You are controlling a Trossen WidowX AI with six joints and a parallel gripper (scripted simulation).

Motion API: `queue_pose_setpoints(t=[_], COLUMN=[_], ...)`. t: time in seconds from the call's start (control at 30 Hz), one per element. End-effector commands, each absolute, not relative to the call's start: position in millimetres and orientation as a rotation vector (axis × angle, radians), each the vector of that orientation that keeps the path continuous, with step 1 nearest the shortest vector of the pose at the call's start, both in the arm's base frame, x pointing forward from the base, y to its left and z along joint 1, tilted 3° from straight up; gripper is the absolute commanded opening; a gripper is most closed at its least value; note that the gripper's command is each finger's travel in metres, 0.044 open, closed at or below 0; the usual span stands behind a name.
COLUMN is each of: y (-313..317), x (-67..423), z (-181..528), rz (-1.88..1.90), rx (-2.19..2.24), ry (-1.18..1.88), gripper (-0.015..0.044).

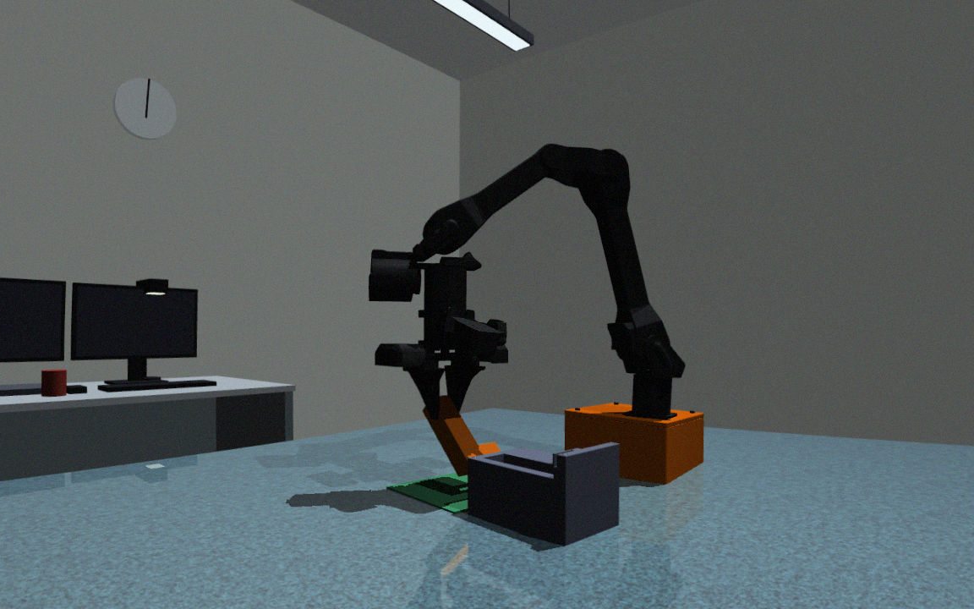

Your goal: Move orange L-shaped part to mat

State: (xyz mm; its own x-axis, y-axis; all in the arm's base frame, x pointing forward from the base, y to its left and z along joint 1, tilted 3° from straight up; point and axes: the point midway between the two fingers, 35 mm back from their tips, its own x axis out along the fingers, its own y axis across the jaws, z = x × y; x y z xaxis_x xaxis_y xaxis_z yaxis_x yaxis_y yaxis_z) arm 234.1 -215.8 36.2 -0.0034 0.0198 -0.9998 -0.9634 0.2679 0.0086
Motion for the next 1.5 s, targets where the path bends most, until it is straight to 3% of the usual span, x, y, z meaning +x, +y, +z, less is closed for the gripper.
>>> queue_pose_setpoints(t=[0.0,1.03,1.47], y=[-215.2,-214.2,-217.1], x=[232.9,232.7,235.3], z=[27.5,11.8,37.8], rz=[1.029,1.027,1.028], rx=[-0.988,-0.985,-0.986], ry=[1.32,1.317,1.318], gripper=[0.0,0.0,0.0341])
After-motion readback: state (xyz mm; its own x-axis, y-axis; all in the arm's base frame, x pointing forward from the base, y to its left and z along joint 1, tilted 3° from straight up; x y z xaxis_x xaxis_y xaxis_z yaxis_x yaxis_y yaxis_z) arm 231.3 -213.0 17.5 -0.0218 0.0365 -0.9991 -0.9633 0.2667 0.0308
